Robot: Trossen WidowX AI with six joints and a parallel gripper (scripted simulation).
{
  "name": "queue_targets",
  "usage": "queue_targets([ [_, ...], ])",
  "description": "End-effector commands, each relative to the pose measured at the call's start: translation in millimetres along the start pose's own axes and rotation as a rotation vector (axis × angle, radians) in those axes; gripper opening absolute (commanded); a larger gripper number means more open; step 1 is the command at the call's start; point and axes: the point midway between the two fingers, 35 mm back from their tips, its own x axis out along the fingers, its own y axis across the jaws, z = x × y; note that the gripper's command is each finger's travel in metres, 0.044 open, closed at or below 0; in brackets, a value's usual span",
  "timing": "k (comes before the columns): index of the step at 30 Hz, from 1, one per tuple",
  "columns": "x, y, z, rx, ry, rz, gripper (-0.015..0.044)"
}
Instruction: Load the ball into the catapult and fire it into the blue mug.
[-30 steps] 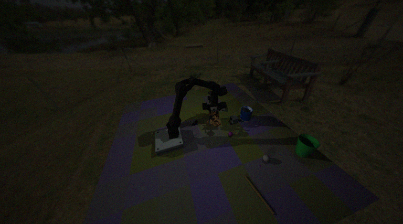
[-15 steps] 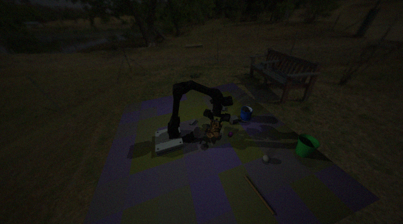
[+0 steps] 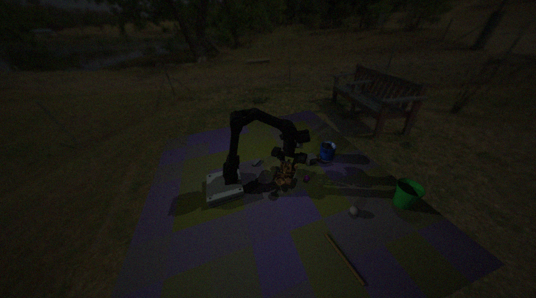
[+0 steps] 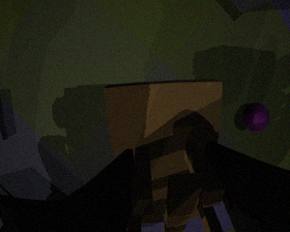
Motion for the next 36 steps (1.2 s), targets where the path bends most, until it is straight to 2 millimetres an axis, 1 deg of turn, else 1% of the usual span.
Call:
queue_targets([
  [1, 7.6, 0.2, -0.9, 0.007, 0.003, 0.002, 0.0],
  [21, 40.2, 0.2, -1.6, 0.007, 0.003, 0.002, 0.0],
  [22, 34.7, -0.4, -0.7, 0.002, 0.002, 0.002, 0.0],
  [27, 34.7, -0.4, -0.7, 0.002, 0.002, 0.002, 0.0],
  [36, 34.7, -0.4, -0.7, 0.002, 0.002, 0.002, 0.0236],
])
